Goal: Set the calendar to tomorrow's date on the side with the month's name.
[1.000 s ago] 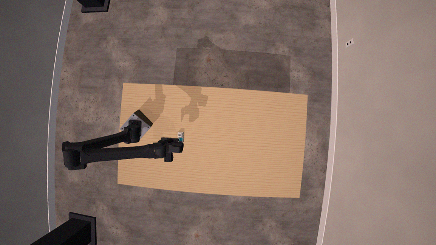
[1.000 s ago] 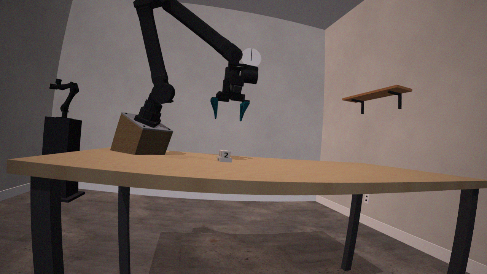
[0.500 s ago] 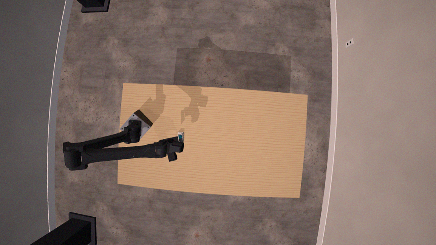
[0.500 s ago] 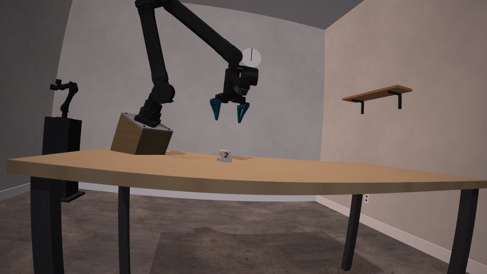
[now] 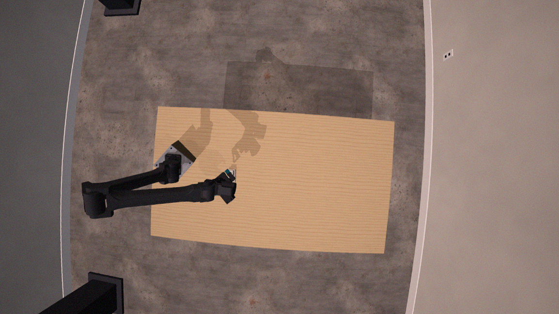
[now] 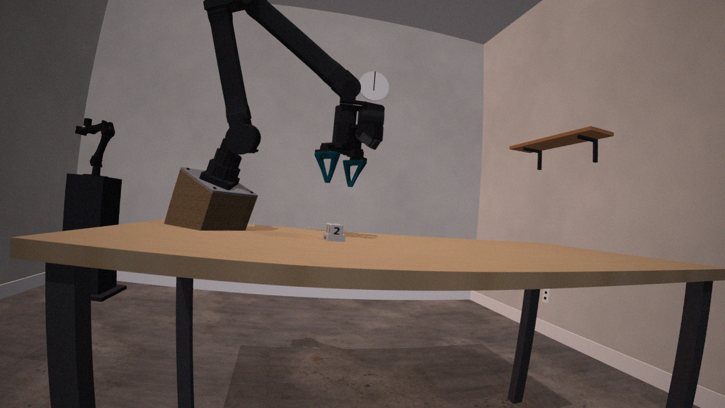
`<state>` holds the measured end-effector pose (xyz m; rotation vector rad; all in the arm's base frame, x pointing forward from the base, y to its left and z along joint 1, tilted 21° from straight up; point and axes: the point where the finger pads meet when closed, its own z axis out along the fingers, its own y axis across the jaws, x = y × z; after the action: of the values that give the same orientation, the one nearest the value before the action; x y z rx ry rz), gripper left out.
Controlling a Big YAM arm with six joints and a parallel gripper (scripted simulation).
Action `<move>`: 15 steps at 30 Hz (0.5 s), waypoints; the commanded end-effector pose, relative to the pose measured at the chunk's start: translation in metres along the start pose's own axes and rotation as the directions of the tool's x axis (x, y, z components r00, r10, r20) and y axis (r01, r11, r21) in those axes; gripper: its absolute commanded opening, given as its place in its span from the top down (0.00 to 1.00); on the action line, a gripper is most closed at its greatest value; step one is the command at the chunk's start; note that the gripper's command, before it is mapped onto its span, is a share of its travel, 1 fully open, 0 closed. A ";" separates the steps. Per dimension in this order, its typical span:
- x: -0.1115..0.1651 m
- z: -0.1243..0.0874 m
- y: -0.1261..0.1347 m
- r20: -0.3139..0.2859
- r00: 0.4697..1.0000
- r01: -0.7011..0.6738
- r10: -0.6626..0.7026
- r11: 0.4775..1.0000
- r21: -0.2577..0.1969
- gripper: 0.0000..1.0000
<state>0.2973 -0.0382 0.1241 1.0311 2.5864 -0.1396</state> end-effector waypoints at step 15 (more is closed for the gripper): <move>-0.006 0.010 0.002 0.013 0.808 0.590 -0.590 0.808 -0.001 0.00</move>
<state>0.3004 -0.0396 0.1167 0.3944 2.7792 -0.2543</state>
